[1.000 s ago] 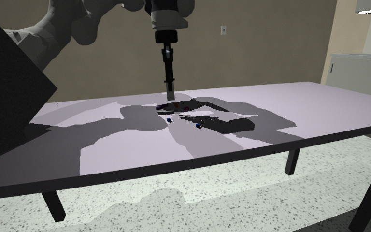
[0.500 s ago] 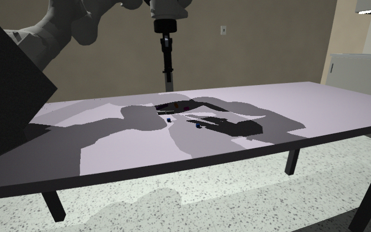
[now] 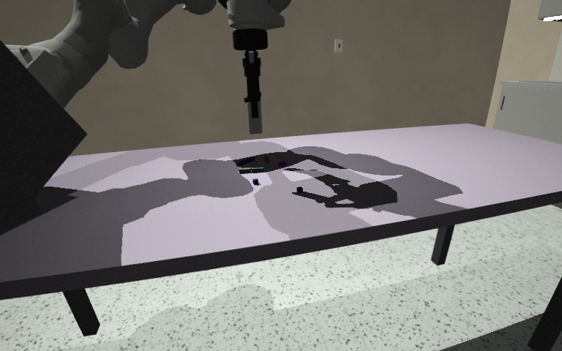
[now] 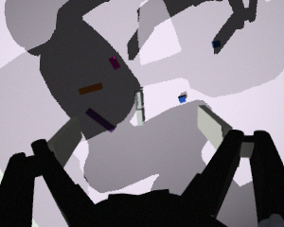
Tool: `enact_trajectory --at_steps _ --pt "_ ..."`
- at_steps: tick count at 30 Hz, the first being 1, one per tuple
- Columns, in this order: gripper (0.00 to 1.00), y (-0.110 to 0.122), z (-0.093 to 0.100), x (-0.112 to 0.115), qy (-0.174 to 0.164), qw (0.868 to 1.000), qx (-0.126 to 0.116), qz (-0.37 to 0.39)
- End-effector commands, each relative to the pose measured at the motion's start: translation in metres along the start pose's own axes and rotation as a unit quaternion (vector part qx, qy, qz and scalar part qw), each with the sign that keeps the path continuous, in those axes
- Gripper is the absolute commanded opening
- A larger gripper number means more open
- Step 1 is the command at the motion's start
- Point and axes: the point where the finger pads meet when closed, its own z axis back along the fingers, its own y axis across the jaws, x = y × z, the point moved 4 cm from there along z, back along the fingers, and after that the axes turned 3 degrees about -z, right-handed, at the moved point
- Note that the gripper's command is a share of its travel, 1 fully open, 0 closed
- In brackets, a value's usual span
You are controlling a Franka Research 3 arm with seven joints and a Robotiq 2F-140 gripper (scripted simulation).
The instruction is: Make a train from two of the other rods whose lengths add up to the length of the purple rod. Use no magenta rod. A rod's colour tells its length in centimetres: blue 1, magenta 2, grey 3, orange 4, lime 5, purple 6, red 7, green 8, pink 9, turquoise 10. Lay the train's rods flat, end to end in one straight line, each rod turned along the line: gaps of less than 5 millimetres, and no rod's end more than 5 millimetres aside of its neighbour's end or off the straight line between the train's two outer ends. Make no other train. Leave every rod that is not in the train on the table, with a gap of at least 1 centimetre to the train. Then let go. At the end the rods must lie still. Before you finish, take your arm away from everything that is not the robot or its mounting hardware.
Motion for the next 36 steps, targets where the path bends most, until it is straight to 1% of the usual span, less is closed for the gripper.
enact_trajectory --at_steps 1,11,15,25,27,32,36 --pt "1.00 0.000 0.001 0.000 -0.001 1.000 -0.001 -0.003" --pt "1.00 0.000 0.007 0.000 -0.001 1.000 -0.001 -0.003" --pt "1.00 0.000 0.020 0.000 -0.001 1.000 -0.001 -0.003" --pt "1.00 0.000 0.063 0.000 -0.001 1.000 -0.001 -0.003" --pt "1.00 0.000 0.063 0.000 -0.001 1.000 -0.001 -0.003" --pt "1.00 0.000 0.075 0.000 -0.001 1.000 -0.001 -0.003" --pt "1.00 0.000 0.076 0.000 -0.001 1.000 -0.001 -0.003"
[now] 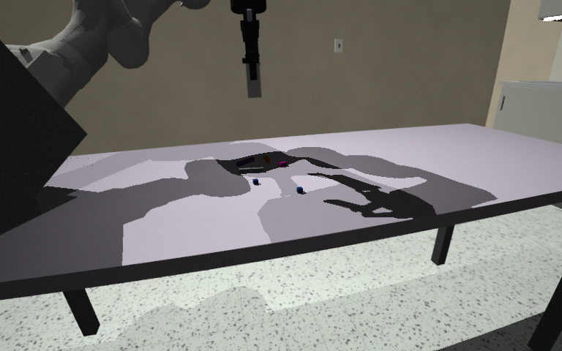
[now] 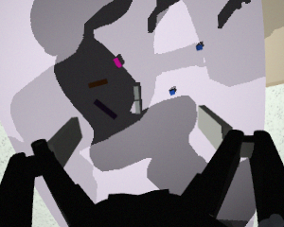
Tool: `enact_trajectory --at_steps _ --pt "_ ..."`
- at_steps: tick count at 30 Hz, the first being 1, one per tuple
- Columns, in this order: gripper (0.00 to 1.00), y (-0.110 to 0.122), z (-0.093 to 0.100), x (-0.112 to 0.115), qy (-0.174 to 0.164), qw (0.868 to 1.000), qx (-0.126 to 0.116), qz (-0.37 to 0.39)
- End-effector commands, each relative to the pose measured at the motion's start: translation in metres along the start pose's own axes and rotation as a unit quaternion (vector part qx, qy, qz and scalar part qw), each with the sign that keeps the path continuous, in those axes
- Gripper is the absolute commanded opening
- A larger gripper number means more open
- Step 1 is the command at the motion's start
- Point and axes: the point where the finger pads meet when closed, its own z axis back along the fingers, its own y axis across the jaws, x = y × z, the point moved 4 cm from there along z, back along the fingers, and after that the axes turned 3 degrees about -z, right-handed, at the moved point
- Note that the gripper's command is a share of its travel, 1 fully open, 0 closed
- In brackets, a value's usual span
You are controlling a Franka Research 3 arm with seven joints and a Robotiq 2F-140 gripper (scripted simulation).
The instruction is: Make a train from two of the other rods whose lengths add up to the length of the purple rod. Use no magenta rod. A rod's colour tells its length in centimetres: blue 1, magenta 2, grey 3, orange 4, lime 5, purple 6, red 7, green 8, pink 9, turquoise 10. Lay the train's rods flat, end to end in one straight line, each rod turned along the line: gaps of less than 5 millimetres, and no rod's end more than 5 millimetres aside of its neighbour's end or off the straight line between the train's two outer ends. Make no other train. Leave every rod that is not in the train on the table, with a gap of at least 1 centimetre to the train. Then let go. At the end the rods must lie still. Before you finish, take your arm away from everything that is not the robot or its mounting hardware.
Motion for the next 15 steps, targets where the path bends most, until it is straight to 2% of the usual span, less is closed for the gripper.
enact_trajectory --at_steps 1,15 --pt "1.00 -0.0023 0.0014 0.0017 -0.004 1.000 -0.004 -0.006" --pt "1.00 -0.0023 0.0014 0.0017 -0.004 1.000 -0.004 -0.006"
